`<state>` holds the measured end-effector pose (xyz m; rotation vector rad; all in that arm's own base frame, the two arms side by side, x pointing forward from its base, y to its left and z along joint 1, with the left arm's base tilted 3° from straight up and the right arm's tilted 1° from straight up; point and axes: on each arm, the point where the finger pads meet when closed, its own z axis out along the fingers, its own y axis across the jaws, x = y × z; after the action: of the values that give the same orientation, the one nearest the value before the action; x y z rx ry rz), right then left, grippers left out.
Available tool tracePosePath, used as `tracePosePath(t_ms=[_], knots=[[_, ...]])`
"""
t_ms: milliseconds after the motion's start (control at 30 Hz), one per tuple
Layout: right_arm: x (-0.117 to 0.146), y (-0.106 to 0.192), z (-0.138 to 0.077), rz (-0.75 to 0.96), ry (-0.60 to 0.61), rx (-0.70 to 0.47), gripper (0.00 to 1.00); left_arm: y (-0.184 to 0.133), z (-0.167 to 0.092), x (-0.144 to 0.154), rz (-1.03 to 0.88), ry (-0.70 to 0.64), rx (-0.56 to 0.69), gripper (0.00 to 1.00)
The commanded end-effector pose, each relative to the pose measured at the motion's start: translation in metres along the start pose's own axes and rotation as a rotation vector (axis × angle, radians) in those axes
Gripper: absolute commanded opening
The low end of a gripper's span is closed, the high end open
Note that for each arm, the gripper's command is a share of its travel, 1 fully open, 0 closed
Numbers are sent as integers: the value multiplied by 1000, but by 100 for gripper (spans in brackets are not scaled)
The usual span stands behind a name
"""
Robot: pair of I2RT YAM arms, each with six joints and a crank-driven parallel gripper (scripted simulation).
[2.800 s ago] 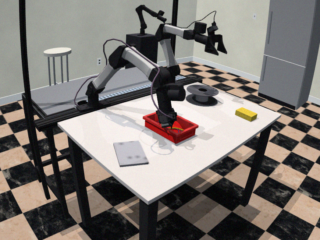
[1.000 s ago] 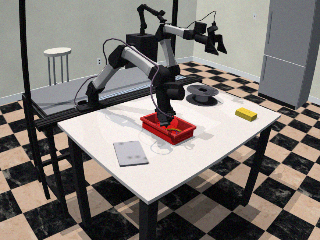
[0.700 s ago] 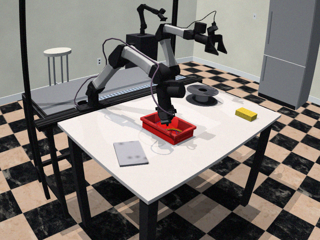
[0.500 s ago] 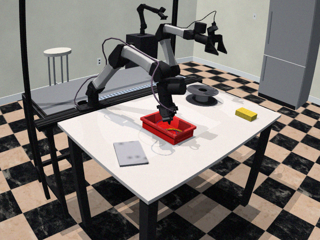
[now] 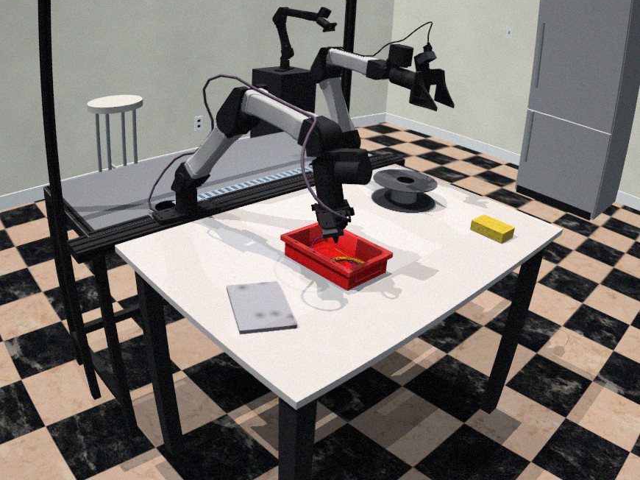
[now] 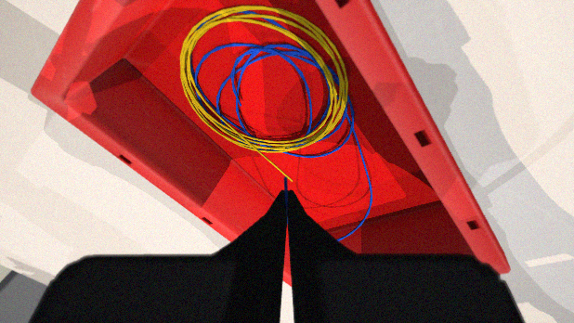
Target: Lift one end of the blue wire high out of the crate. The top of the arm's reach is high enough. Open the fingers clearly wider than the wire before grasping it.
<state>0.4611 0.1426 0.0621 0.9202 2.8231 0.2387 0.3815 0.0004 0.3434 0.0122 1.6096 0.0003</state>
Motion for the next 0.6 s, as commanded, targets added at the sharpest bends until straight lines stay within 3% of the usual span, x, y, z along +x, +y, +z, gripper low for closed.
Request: tracePosePath(t_ms=[0,567], knots=[[-13,5,-40,4,-26,-22,0,1,0,-17,-8,-39,-10,100],[-13,10,-80,4,-26,-22,0,1,0,-17,-8,-39,-10,100]])
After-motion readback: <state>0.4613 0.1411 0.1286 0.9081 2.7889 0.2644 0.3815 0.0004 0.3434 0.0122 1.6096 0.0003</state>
